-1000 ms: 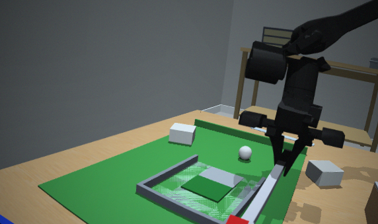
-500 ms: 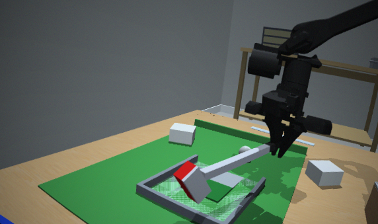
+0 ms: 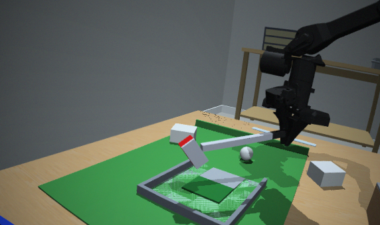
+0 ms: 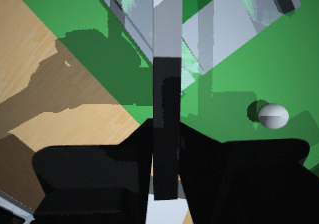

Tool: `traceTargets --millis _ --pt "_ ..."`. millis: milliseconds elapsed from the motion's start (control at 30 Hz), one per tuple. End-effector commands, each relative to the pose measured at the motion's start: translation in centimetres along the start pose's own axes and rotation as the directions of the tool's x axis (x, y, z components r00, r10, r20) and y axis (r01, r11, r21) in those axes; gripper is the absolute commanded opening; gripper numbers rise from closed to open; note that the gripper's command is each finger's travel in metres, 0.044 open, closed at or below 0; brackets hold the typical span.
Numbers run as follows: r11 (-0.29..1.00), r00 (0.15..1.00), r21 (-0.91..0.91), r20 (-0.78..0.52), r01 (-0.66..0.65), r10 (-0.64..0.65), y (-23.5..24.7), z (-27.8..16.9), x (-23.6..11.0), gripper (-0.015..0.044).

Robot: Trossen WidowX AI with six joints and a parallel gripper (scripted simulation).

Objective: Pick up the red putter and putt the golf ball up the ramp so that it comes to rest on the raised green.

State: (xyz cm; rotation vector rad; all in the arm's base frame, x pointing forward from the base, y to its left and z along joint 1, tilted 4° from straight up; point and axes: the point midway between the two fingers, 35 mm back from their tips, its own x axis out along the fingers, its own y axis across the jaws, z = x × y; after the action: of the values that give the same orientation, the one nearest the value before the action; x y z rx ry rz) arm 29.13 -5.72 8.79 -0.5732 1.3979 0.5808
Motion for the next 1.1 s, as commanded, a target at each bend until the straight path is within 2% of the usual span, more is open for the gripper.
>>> traceTargets --millis 0,500,1067 --pt "0.996 1.0 0.09 -0.007 0.018 -0.018 -1.2 -1.6 -0.6 0.0" --pt "0.901 0.997 0.428 -0.062 0.069 -0.047 -4.3 -9.2 -2.1 0.0" --pt "0.659 0.99 0.741 -0.131 0.13 -0.048 -5.0 -18.3 -4.0 0.0"
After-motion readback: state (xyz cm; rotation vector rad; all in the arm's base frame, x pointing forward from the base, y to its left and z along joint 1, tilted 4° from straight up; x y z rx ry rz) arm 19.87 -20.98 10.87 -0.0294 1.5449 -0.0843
